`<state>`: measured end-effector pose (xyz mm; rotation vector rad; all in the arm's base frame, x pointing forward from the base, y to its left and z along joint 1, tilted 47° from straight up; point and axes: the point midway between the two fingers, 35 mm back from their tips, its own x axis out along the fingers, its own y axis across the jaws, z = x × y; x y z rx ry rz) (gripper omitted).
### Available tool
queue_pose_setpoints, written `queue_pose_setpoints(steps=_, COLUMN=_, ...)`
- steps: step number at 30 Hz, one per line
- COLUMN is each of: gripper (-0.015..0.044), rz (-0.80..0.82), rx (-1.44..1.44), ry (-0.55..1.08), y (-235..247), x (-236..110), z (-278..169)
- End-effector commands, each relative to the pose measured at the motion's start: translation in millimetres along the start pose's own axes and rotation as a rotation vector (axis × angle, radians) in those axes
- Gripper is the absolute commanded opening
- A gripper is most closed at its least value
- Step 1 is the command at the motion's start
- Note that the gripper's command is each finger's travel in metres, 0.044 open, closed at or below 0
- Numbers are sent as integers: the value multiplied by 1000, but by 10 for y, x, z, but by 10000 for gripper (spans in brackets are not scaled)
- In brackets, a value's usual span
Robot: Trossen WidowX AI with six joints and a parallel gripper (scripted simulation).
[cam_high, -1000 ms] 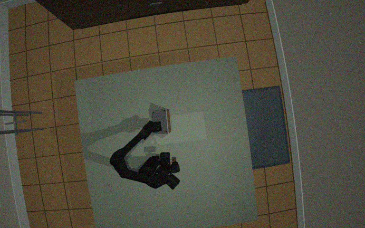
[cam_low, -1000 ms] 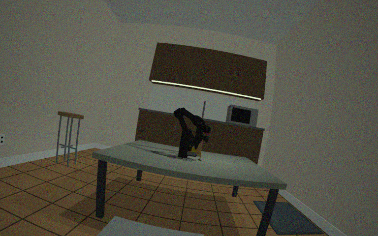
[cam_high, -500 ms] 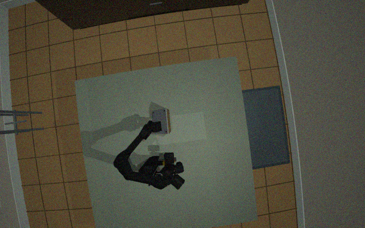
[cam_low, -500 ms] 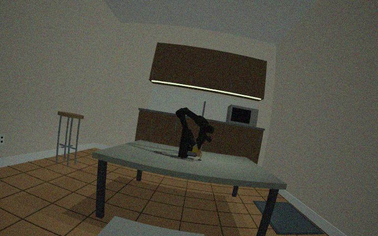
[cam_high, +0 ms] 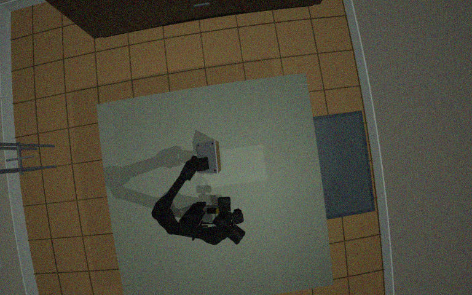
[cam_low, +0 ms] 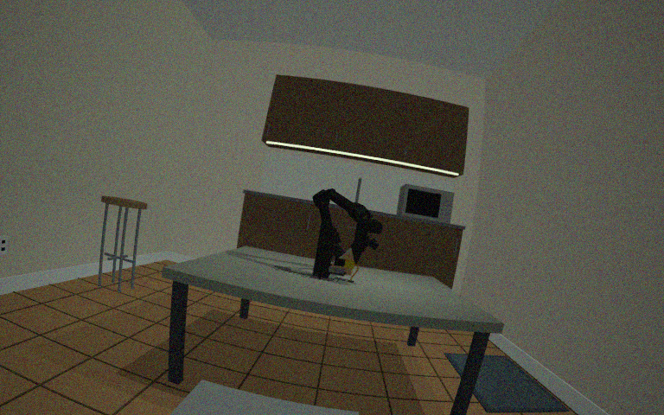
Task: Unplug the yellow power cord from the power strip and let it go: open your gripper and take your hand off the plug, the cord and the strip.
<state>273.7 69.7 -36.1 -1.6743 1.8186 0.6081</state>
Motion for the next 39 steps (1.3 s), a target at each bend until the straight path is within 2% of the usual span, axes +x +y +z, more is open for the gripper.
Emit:
queue_pose_setpoints(steps=1, gripper=131, rz=1, rx=6, ry=-3, y=-10, x=12, z=-34)
queue_pose_setpoints(steps=9, gripper=341, rz=1, rx=6, ry=-3, y=-10, x=12, z=-34)
queue_pose_setpoints(steps=13, gripper=440, rz=0, rx=6, ry=-6, y=-27, x=-37, z=161)
queue_pose_setpoints(steps=18, gripper=440, rz=0, rx=7, ry=-7, y=-14, x=-117, z=567)
queue_pose_setpoints(steps=39, gripper=440, rz=0, rx=7, ry=-7, y=-14, x=-117, z=567)
